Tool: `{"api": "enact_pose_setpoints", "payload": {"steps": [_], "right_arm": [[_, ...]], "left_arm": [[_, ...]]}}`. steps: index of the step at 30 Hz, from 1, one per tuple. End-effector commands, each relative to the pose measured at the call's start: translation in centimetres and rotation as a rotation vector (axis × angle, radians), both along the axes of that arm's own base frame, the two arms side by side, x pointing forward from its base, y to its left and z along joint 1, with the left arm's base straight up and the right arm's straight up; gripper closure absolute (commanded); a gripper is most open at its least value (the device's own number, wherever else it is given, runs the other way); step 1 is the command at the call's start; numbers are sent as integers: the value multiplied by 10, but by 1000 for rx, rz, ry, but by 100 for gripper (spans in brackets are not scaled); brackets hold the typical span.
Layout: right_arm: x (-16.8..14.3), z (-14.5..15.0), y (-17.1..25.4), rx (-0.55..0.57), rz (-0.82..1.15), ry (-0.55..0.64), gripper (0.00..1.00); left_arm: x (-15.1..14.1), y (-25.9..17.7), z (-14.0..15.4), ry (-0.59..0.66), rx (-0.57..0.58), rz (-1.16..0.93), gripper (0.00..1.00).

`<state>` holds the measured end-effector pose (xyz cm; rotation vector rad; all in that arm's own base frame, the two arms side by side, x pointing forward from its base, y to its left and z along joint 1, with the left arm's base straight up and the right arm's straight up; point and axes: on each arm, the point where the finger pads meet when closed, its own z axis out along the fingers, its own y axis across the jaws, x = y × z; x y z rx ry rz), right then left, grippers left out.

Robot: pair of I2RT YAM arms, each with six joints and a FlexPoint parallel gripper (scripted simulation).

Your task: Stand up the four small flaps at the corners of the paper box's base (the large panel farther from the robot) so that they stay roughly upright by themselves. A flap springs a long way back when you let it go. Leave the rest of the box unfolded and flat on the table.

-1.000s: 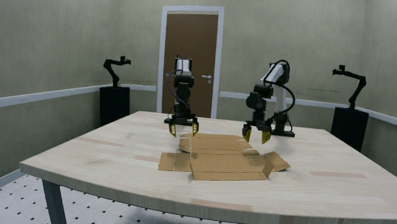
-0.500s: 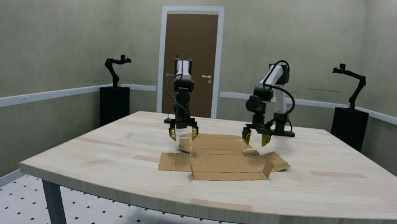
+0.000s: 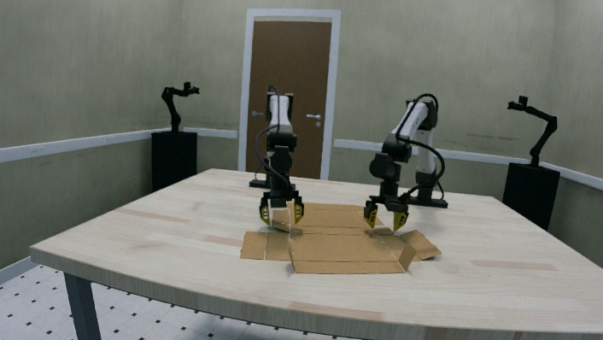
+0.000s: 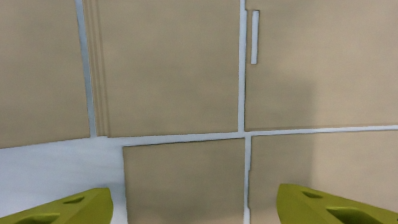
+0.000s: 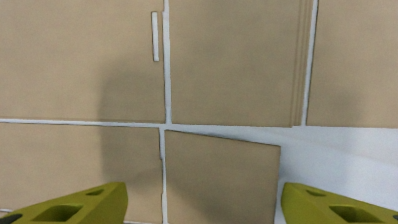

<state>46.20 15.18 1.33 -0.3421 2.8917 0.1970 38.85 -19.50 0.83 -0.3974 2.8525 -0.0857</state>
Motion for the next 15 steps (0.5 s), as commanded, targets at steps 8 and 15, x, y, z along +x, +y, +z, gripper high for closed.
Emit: {"api": "enact_pose_setpoints", "payload": {"steps": [8, 15], "right_arm": [[5, -13, 1, -29, -2, -17, 23], [4, -17, -1, -66, 0, -23, 23]], "left_arm": [[7, -2, 7, -41, -18, 7, 23], [7, -1, 7, -41, -17, 7, 23]]}}
